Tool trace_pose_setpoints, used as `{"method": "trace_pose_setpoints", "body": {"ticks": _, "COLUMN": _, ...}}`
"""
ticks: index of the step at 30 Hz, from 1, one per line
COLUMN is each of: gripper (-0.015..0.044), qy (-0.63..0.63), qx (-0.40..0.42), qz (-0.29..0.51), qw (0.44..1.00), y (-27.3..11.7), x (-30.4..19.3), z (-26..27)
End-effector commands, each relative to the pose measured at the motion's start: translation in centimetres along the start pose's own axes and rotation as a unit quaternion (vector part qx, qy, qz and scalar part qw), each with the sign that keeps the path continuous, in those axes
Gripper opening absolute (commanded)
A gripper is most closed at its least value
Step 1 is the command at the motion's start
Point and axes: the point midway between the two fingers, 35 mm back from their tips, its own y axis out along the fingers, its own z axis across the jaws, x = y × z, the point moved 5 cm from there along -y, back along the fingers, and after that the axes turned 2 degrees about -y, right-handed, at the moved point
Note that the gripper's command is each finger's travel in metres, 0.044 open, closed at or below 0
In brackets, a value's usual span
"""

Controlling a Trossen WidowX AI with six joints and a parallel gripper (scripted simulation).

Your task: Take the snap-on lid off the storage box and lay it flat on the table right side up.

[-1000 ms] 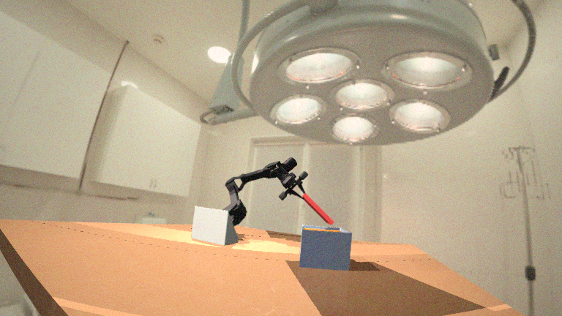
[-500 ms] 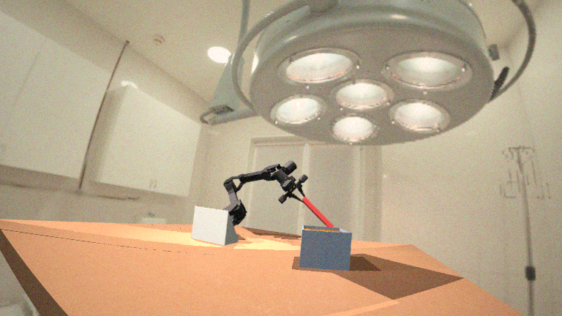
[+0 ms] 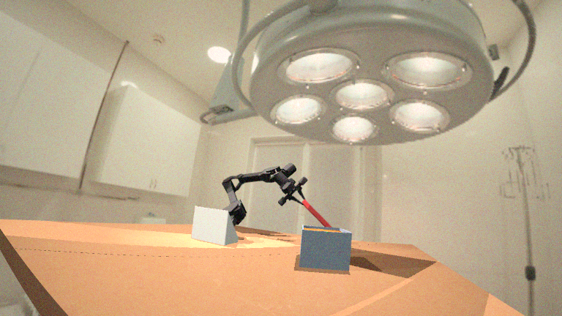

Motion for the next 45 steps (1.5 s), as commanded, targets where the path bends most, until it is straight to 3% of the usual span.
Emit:
{"method": "trace_pose_setpoints", "body": {"ticks": 1, "gripper": 0.0, "qy": 0.0, "qx": 0.006, "qz": -0.003, "qw": 1.0, "y": 0.1, "x": 0.0, "z": -0.1}}
{"method": "trace_pose_setpoints", "body": {"ticks": 45, "gripper": 0.0, "qy": 0.0, "qx": 0.007, "qz": -0.002, "qw": 1.0, "y": 2.3, "x": -0.1, "z": -2.7}}
